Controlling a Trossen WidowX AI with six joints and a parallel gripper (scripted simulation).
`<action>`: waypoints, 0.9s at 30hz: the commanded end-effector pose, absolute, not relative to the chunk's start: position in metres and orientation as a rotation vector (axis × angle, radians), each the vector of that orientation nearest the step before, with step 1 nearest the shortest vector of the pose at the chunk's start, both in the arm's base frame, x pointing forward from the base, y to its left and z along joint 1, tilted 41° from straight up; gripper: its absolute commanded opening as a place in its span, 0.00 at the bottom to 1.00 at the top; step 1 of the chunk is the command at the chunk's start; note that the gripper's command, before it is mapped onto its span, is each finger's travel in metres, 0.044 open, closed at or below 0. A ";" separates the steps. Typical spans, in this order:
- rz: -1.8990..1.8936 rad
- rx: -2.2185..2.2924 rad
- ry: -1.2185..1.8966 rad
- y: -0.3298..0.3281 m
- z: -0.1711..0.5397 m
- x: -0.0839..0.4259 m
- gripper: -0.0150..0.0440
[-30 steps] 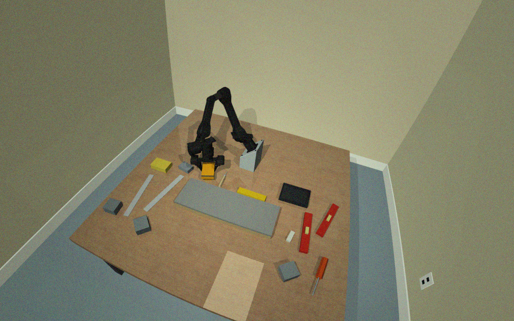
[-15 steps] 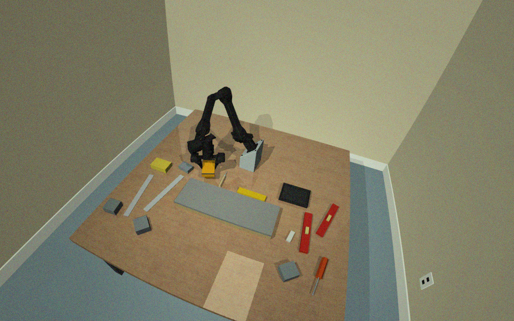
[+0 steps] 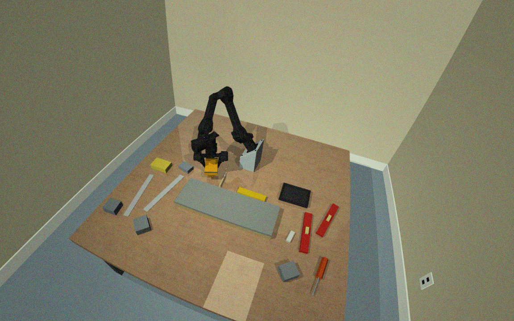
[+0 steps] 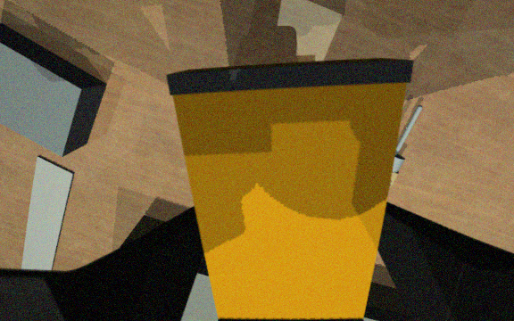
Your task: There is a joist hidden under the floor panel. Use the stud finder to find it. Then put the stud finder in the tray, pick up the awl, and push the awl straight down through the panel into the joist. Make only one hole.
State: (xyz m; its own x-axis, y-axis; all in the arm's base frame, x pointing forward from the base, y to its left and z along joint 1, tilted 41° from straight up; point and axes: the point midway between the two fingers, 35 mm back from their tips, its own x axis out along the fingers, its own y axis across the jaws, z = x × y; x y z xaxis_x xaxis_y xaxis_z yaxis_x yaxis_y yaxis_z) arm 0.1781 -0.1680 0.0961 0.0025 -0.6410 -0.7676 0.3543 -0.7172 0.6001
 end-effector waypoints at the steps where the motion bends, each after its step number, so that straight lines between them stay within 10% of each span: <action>1: -1.792 1.579 -0.307 -0.155 0.087 0.171 0.25; 27: -1.896 1.625 -0.207 -0.157 0.086 0.171 0.25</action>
State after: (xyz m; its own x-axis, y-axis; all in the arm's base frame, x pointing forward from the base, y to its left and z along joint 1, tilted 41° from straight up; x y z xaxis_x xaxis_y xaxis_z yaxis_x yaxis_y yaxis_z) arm 0.1699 -0.1565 0.0865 -0.0369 -0.5664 -0.8233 0.3468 -0.7799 0.5210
